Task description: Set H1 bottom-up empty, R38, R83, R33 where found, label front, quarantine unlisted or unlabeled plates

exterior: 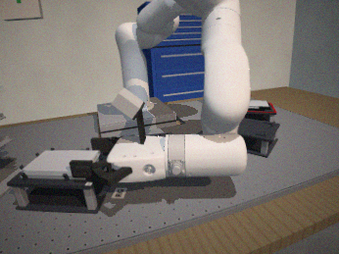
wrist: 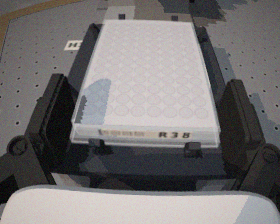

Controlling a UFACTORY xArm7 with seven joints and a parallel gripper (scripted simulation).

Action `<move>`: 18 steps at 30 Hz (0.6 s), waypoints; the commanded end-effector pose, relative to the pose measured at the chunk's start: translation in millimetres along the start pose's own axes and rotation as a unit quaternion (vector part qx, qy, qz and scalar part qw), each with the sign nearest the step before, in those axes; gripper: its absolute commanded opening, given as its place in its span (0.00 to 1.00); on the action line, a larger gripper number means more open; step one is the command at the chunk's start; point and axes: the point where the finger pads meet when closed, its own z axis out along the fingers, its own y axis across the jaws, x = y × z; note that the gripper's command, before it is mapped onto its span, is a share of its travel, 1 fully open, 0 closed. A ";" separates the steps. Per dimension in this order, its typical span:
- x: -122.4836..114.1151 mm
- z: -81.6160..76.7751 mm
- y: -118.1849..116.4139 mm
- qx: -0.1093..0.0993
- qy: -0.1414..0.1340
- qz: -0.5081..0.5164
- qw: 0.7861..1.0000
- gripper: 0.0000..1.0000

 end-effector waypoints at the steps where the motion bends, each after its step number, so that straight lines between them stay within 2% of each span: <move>1: 1.5 0.0 -1.0 0.000 -0.001 0.002 1.000 1.00; 9: 1.5 -0.1 -1.0 0.000 -0.001 0.002 1.000 1.00; 10: 1.5 -0.7 -0.9 0.000 -0.001 0.002 1.000 0.00; 18: 1.5 -0.6 -0.9 0.000 -0.001 0.002 1.000 0.00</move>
